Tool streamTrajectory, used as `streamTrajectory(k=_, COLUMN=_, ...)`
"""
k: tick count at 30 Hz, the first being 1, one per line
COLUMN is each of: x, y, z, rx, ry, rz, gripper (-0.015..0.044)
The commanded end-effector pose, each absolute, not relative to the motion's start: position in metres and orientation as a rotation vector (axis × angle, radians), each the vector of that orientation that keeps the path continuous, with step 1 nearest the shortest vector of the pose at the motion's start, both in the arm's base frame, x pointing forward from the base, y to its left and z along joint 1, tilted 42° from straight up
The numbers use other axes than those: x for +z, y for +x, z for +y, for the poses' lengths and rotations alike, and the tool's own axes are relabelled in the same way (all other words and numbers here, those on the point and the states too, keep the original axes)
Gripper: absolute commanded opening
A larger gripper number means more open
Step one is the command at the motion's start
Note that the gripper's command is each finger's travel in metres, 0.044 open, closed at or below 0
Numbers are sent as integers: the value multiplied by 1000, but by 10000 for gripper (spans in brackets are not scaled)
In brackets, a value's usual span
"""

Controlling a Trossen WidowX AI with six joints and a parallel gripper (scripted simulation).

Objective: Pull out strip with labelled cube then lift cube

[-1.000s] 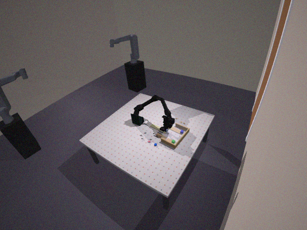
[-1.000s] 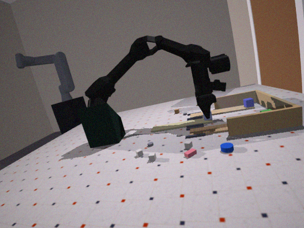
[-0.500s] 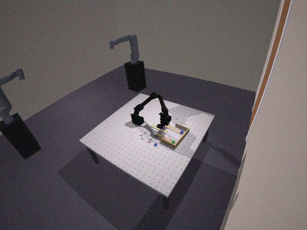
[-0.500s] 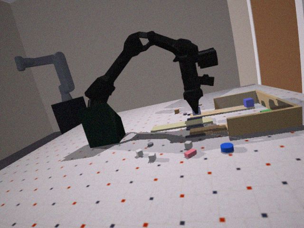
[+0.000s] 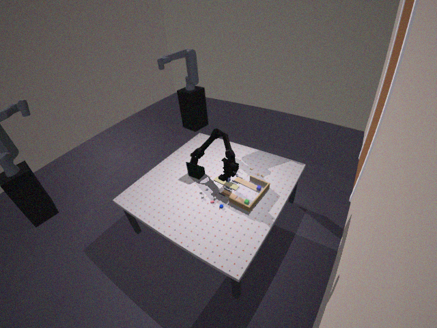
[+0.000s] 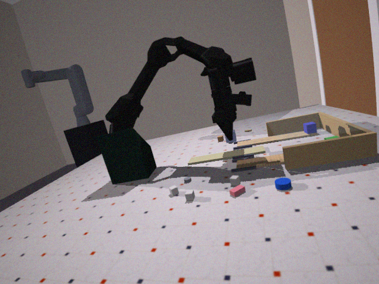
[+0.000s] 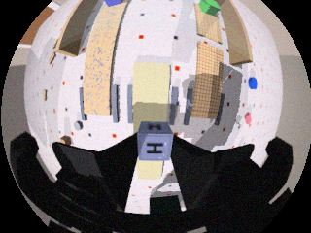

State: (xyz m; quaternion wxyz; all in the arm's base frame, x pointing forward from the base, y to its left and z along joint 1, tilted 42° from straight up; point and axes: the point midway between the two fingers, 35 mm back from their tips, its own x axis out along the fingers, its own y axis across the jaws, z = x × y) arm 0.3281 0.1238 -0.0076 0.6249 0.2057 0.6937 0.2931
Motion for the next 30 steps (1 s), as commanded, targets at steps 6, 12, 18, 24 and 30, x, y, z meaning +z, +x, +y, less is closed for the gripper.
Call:
streamTrajectory(k=6, x=-10, y=298, z=113, rx=669, ry=468, rz=1588, gripper=0)
streamTrajectory(k=12, x=-10, y=286, z=109, rx=669, ry=468, rz=1589, gripper=0)
streamTrajectory(k=18, x=13, y=291, z=89, rx=667, ry=467, rz=1589, gripper=0)
streamTrajectory(k=24, x=16, y=291, z=86, rx=667, ry=467, rz=1589, gripper=0)
streamTrajectory(k=30, x=16, y=291, z=86, rx=667, ry=467, rz=1589, gripper=0)
